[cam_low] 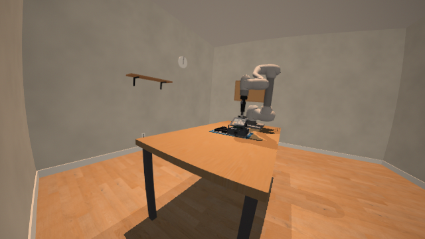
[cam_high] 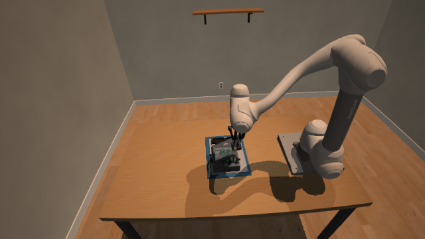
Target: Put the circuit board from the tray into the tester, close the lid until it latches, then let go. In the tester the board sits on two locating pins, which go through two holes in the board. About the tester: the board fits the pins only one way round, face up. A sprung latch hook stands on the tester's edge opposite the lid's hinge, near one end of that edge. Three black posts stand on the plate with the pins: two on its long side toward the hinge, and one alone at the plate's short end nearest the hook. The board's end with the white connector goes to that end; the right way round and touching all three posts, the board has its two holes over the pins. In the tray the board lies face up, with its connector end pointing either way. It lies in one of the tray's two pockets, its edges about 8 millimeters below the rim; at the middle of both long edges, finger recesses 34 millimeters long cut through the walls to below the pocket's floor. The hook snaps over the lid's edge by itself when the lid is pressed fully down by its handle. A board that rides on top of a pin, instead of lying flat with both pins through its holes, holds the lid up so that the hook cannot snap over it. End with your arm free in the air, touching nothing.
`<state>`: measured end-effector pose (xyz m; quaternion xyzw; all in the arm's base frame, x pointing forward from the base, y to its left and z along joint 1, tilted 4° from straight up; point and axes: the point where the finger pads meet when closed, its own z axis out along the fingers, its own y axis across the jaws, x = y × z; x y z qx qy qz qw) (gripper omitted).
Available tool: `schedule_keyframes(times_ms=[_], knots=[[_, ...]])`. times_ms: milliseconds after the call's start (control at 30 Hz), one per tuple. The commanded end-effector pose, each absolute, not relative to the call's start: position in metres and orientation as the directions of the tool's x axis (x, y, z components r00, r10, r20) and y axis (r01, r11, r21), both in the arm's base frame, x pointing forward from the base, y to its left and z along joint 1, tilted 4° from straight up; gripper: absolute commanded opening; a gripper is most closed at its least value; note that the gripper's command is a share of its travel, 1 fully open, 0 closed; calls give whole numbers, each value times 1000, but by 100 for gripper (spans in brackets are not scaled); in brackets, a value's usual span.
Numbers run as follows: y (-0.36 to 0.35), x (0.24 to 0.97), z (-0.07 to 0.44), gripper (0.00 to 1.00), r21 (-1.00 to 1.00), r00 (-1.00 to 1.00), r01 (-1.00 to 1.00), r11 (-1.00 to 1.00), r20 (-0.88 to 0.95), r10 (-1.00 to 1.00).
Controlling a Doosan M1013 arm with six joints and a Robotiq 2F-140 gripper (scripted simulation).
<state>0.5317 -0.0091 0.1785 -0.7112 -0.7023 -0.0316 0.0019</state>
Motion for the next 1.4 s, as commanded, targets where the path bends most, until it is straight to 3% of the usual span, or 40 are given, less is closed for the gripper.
schedule_keyframes(times_ms=[0, 1367], knots=[[-9, 530, 175, 0, 42, 12, 999, -14, 48, 999], [-6, 516, 118, 0, 42, 12, 999, -14, 48, 999]])
